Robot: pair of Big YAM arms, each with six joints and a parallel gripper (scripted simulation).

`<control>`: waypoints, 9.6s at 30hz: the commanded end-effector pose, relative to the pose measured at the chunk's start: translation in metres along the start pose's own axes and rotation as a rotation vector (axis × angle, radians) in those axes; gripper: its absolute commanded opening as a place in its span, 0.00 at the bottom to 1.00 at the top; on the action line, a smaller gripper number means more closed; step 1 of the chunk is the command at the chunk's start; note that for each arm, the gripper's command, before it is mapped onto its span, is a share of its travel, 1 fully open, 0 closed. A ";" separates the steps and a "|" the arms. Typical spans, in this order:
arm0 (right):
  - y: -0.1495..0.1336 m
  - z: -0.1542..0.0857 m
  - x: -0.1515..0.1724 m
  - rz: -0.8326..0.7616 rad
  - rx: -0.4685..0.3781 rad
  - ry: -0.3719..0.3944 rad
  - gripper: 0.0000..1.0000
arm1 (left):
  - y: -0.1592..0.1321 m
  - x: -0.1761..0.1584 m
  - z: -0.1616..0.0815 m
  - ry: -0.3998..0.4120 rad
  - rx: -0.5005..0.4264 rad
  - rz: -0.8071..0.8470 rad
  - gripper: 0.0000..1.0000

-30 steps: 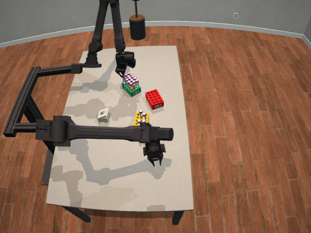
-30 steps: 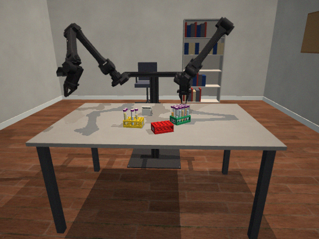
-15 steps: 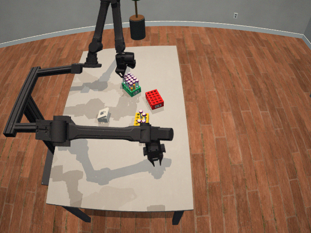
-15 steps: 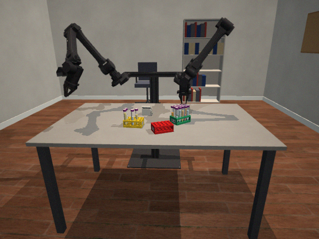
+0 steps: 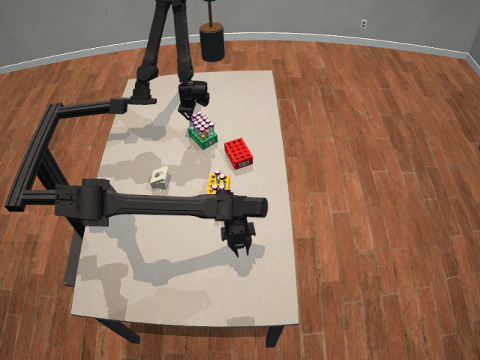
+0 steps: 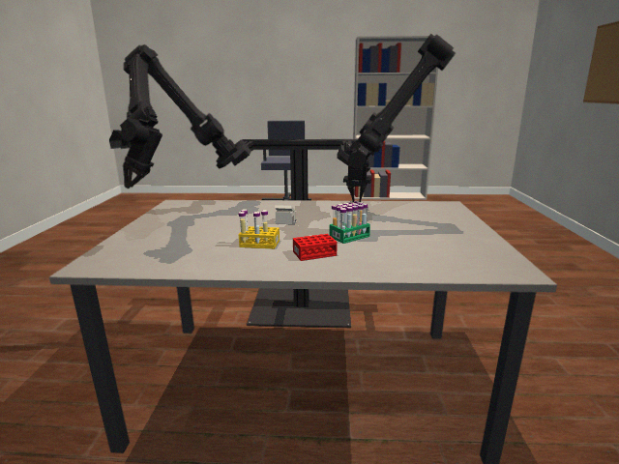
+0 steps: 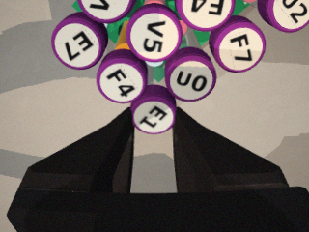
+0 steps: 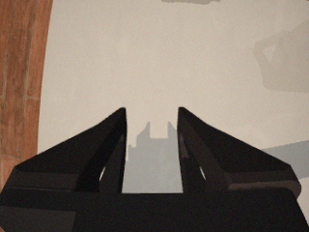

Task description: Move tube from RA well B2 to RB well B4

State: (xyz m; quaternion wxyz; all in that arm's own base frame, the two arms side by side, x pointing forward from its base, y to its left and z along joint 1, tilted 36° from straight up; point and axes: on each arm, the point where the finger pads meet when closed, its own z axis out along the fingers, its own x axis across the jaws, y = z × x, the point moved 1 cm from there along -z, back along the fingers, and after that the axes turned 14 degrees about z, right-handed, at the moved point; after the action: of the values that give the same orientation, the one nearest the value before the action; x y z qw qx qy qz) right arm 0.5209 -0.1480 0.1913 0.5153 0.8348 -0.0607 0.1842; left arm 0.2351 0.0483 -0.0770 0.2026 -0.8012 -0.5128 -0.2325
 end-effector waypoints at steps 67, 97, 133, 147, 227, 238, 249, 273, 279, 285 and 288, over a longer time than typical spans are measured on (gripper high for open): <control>0.007 -0.005 0.011 0.024 -0.002 0.016 0.30 | 0.014 0.003 -0.029 0.004 -0.025 -0.008 0.00; 0.007 -0.005 0.011 0.024 -0.002 0.016 0.30 | 0.009 0.002 -0.056 0.001 -0.022 -0.005 0.00; 0.007 -0.005 0.011 0.024 -0.002 0.016 0.30 | -0.010 -0.017 -0.071 -0.002 0.011 0.018 0.00; 0.007 -0.005 0.011 0.024 -0.002 0.016 0.30 | -0.016 -0.035 -0.070 -0.002 -0.004 0.007 0.00; 0.007 -0.005 0.011 0.024 -0.002 0.016 0.30 | 0.208 -0.122 -0.079 -0.004 -0.018 0.004 0.00; 0.007 -0.005 0.011 0.024 -0.002 0.016 0.30 | 0.191 -0.118 -0.068 0.000 0.016 0.290 0.00; 0.007 -0.005 0.011 0.024 -0.002 0.016 0.30 | 0.190 -0.081 -0.073 -0.005 -0.015 0.246 0.00; 0.007 -0.005 0.011 0.024 -0.002 0.016 0.30 | 0.209 -0.047 -0.069 -0.003 0.002 0.257 0.00; 0.007 -0.005 0.011 0.024 -0.002 0.016 0.30 | 0.216 -0.039 -0.068 -0.003 0.002 0.257 0.00; 0.007 -0.005 0.011 0.024 -0.002 0.016 0.30 | 0.221 -0.034 -0.068 -0.002 0.002 0.257 0.00; 0.007 -0.005 0.011 0.024 -0.002 0.016 0.30 | 0.224 -0.031 -0.067 -0.002 0.002 0.256 0.00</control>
State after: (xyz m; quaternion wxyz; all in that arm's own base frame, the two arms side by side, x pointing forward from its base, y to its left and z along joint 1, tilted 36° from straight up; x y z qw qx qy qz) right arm 0.5209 -0.1480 0.1913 0.5153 0.8348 -0.0607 0.1842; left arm 0.4022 -0.1043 -0.0601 0.2249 -0.8602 -0.4076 -0.2081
